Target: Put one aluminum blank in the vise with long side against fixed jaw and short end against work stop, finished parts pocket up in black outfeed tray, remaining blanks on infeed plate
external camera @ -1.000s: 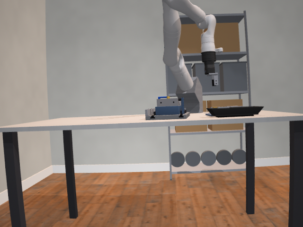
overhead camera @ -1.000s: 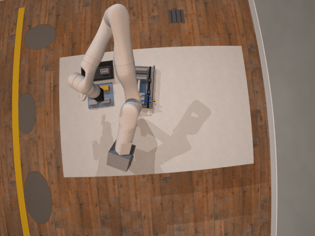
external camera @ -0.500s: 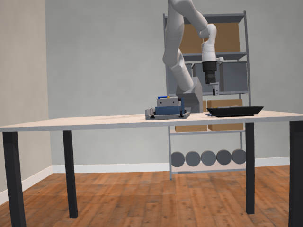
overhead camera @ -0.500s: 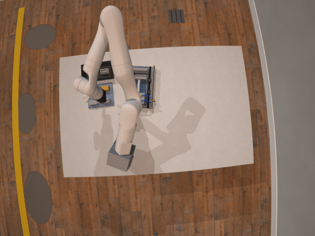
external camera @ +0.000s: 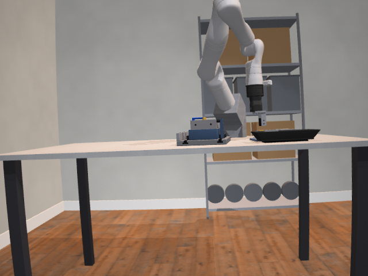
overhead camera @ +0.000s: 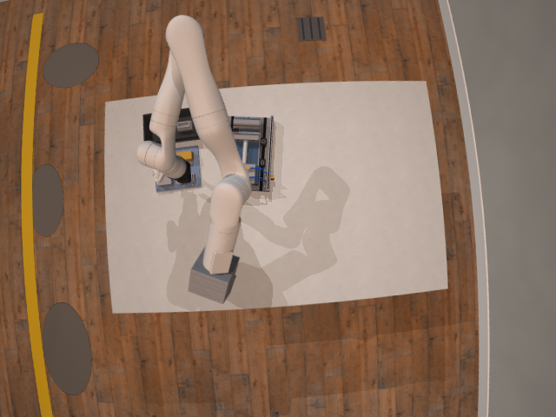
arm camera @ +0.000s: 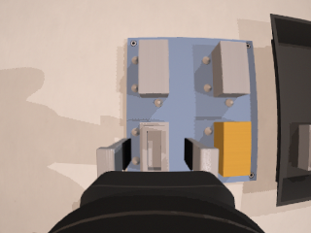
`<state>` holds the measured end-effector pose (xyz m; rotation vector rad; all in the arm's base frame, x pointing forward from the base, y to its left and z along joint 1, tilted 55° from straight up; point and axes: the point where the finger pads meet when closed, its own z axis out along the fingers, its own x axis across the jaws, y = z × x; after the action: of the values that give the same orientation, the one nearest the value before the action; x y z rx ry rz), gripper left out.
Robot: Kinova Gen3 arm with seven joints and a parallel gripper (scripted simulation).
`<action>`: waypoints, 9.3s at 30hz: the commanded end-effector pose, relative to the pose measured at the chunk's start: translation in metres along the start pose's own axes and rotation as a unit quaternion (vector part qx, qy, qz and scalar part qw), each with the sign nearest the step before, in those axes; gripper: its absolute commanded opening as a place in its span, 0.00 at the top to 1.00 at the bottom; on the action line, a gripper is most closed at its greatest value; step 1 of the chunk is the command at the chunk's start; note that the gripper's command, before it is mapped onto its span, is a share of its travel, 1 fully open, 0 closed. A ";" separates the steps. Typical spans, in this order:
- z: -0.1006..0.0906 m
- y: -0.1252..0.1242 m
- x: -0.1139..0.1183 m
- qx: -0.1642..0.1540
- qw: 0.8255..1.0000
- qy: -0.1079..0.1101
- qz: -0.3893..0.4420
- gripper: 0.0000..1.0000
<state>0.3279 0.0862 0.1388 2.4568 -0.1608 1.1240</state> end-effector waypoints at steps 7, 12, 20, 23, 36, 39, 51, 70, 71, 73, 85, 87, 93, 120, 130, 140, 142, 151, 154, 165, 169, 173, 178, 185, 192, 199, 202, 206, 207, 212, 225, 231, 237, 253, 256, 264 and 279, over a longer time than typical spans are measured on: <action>0.012 0.004 -0.003 -0.008 1.000 -0.003 -0.004 0.00; 0.014 0.004 -0.004 -0.008 1.000 -0.004 -0.003 0.00; 0.014 0.004 -0.004 -0.008 1.000 -0.004 -0.003 0.00; 0.014 0.004 -0.004 -0.008 1.000 -0.004 -0.003 0.00; 0.014 0.004 -0.004 -0.008 1.000 -0.004 -0.003 0.00; 0.014 0.004 -0.004 -0.008 1.000 -0.004 -0.003 0.00; 0.014 0.004 -0.004 -0.008 1.000 -0.004 -0.003 0.00; 0.015 0.004 -0.004 -0.008 1.000 -0.004 -0.003 0.00; 0.016 0.004 -0.004 -0.009 1.000 -0.004 -0.003 0.00; 0.016 0.004 -0.004 -0.009 1.000 -0.004 -0.003 0.00; 0.019 0.004 -0.004 -0.011 1.000 -0.005 -0.003 0.00; 0.020 0.004 -0.004 -0.011 1.000 -0.005 -0.003 0.00; 0.021 0.004 -0.004 -0.012 1.000 -0.005 -0.003 0.00; 0.026 0.004 -0.004 -0.014 1.000 -0.006 -0.003 0.00; 0.026 0.004 -0.004 -0.014 1.000 -0.006 -0.003 0.00; 0.026 0.004 -0.004 -0.014 1.000 -0.006 -0.003 0.00; 0.026 0.004 -0.004 -0.014 1.000 -0.006 -0.003 0.00; 0.026 0.004 -0.004 -0.014 1.000 -0.006 -0.003 0.00; 0.026 0.004 -0.004 -0.014 1.000 -0.006 -0.003 0.00; 0.026 0.004 -0.004 -0.014 1.000 -0.006 -0.003 1.00; 0.026 0.004 -0.004 -0.014 1.000 -0.006 -0.003 1.00; 0.026 0.004 -0.004 -0.014 1.000 -0.006 -0.003 1.00; 0.026 0.004 -0.004 -0.014 1.000 -0.006 -0.003 1.00; 0.026 0.004 -0.004 -0.014 1.000 -0.006 -0.003 1.00; 0.026 0.004 -0.004 -0.014 1.000 -0.006 -0.003 1.00; 0.026 0.004 -0.004 -0.014 1.000 -0.006 -0.003 1.00; 0.026 0.004 -0.004 -0.014 1.000 -0.006 -0.003 1.00; 0.026 0.004 -0.004 -0.014 1.000 -0.006 -0.003 1.00; 0.026 0.004 -0.004 -0.014 1.000 -0.006 -0.003 1.00; 0.026 0.004 -0.004 -0.014 1.000 -0.006 -0.003 1.00; 0.026 0.004 -0.004 -0.014 1.000 -0.006 -0.003 1.00; 0.024 0.004 -0.004 -0.012 1.000 -0.005 -0.004 1.00; 0.019 0.004 -0.004 -0.009 1.000 -0.004 -0.004 1.00; -0.028 0.003 -0.003 -0.008 1.000 -0.004 -0.003 1.00; -0.042 0.003 -0.003 -0.008 1.000 -0.004 -0.003 1.00; -0.069 0.003 -0.003 -0.008 1.000 -0.004 -0.003 1.00; -0.092 0.002 -0.003 -0.008 1.000 -0.004 -0.003 1.00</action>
<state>0.2618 0.1222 0.1901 2.4437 -0.1630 1.1046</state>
